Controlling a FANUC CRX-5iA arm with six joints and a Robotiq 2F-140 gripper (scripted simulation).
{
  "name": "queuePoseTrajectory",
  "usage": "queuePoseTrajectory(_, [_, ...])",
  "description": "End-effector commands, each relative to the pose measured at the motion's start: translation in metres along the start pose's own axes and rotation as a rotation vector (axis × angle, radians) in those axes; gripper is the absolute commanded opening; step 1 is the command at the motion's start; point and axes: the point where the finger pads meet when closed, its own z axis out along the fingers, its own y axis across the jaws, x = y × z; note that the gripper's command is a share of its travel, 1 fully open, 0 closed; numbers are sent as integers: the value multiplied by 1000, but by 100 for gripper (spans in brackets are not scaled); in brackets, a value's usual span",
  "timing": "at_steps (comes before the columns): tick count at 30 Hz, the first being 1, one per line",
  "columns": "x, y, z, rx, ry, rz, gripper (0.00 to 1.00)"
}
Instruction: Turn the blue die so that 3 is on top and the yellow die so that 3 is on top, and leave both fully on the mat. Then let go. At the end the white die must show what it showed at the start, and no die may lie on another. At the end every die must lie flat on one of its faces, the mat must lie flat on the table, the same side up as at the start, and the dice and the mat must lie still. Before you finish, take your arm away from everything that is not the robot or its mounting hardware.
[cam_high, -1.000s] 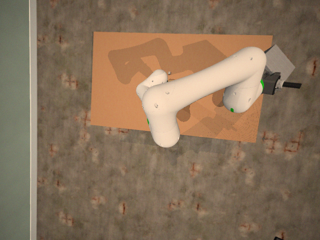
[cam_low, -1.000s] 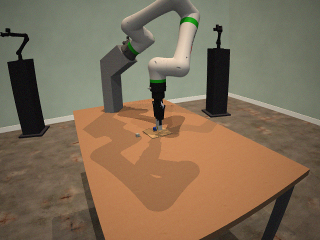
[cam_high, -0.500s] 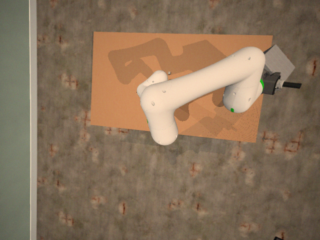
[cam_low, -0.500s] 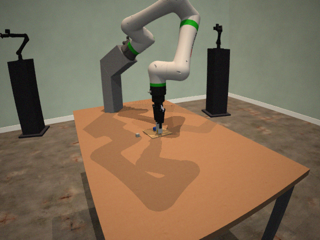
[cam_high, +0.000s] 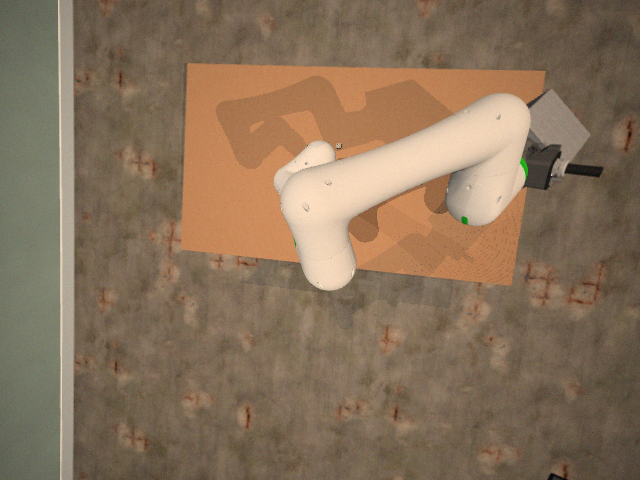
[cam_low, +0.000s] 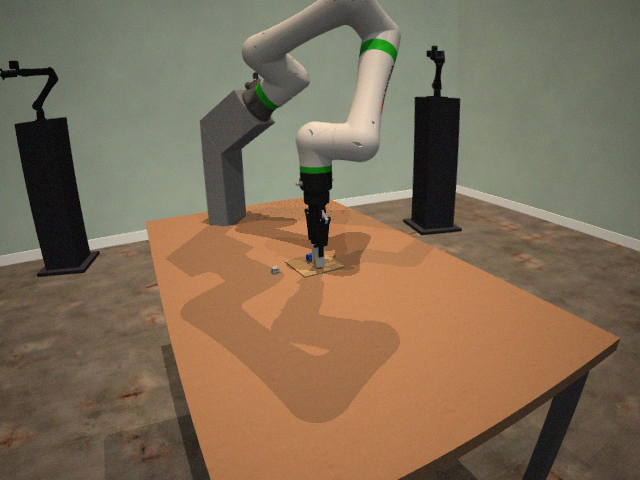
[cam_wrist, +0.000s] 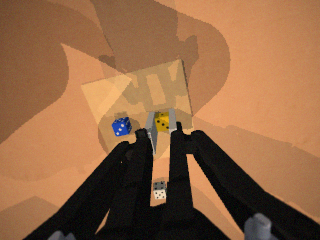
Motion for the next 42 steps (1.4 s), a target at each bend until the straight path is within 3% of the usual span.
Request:
queuePoseTrajectory(1, [0, 0, 0, 0, 0, 0, 9])
queuePoseTrajectory(42, [0, 0, 4, 0, 0, 0, 9])
